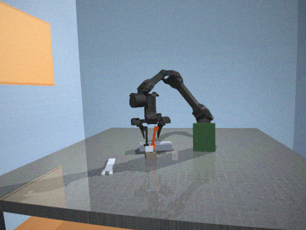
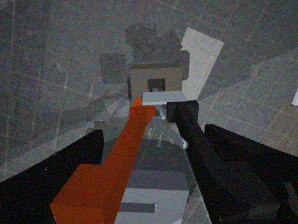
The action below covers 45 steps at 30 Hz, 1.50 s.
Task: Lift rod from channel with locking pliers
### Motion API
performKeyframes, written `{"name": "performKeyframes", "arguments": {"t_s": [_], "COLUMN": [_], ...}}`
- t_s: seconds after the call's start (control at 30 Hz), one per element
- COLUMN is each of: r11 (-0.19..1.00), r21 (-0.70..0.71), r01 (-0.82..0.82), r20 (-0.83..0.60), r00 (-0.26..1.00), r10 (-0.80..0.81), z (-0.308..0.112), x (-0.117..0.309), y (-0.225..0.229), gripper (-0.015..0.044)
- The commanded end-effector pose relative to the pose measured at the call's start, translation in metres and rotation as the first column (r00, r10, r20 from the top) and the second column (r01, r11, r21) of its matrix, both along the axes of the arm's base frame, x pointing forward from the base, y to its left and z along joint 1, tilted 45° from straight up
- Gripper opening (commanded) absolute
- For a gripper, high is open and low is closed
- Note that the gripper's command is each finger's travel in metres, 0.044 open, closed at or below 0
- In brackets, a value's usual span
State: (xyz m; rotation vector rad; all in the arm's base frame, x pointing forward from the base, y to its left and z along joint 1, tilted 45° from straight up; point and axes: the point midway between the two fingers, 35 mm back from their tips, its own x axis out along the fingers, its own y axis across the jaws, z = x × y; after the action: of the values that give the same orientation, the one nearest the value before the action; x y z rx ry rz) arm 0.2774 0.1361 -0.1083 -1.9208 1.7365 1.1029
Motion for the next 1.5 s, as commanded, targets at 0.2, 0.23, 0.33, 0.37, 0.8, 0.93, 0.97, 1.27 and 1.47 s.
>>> {"name": "performKeyframes", "arguments": {"t_s": [0.2,0.23,0.33,0.37,0.8,0.93,0.97,1.27,1.47], "r11": [1.000,1.000,1.000,1.000,1.000,1.000,1.000,0.999,0.996], "r21": [-0.002,-0.002,-0.002,-0.003,-0.005,-0.007,-0.007,-0.008,-0.007], "r01": [-0.001,-0.001,0.001,0.002,0.009,0.011,0.012,0.043,0.094], "r20": [-0.004,-0.004,-0.006,-0.006,-0.012,-0.014,-0.014,0.013,0.063], "r00": [1.000,1.000,1.000,1.000,1.000,1.000,1.000,0.999,0.994], "r10": [0.001,0.001,-0.001,-0.002,-0.009,-0.012,-0.012,-0.043,-0.093], "z": [0.004,0.005,0.007,0.008,0.020,0.024,0.025,0.031,0.036], "x": [0.001,0.001,0.002,0.002,0.003,0.003,0.003,0.004,0.006], "y": [0.004,0.005,0.008,0.009,0.021,0.025,0.025,0.026,0.022], "gripper": [0.0318,0.0318,0.0318,0.0318,0.0318,0.0318,0.0318,0.0318,0.0318]}}
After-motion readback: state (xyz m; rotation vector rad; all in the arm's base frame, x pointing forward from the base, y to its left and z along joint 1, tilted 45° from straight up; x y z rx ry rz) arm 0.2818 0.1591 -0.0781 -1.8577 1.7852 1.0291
